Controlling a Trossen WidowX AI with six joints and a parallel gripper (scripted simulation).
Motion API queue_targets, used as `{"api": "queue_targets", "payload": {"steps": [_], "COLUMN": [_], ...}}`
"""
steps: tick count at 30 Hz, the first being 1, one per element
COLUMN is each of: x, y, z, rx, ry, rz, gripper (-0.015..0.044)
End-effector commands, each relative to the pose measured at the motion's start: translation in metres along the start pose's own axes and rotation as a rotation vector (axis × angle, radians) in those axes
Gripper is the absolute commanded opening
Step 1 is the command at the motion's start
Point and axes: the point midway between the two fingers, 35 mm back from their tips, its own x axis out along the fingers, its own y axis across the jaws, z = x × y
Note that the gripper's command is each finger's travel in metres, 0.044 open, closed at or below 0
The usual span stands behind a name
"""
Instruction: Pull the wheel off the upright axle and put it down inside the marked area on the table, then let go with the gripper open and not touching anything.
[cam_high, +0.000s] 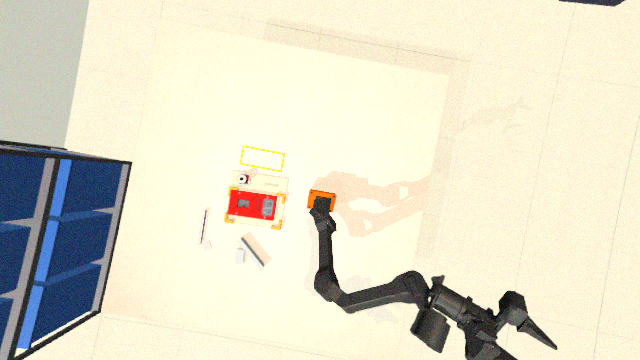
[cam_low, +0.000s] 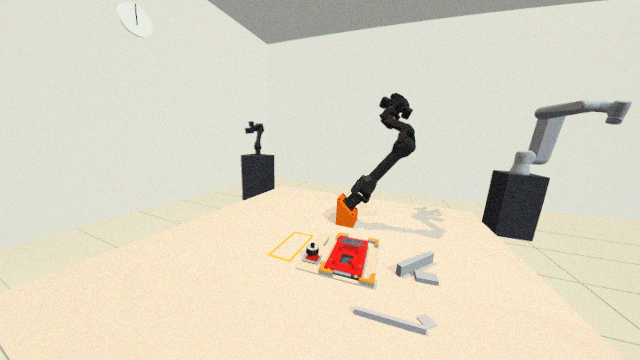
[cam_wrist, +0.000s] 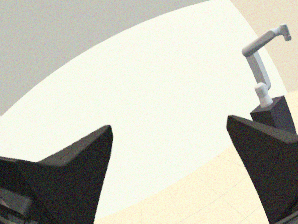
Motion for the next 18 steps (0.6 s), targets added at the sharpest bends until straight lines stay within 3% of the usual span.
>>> {"api": "queue_targets", "payload": {"steps": [1, 4, 18], "x": [0.0, -0.004, -0.058], "y": [0.001, 0.011, 0.127], "z": [0.0, 0.002, 0.018], "rx": [0.0, 0.004, 0.017], "ry": [0.0, 0.002, 0.024], "rz": [0.002, 0.032, 0.382], "gripper": [0.0374, 0.03, 0.03]}}
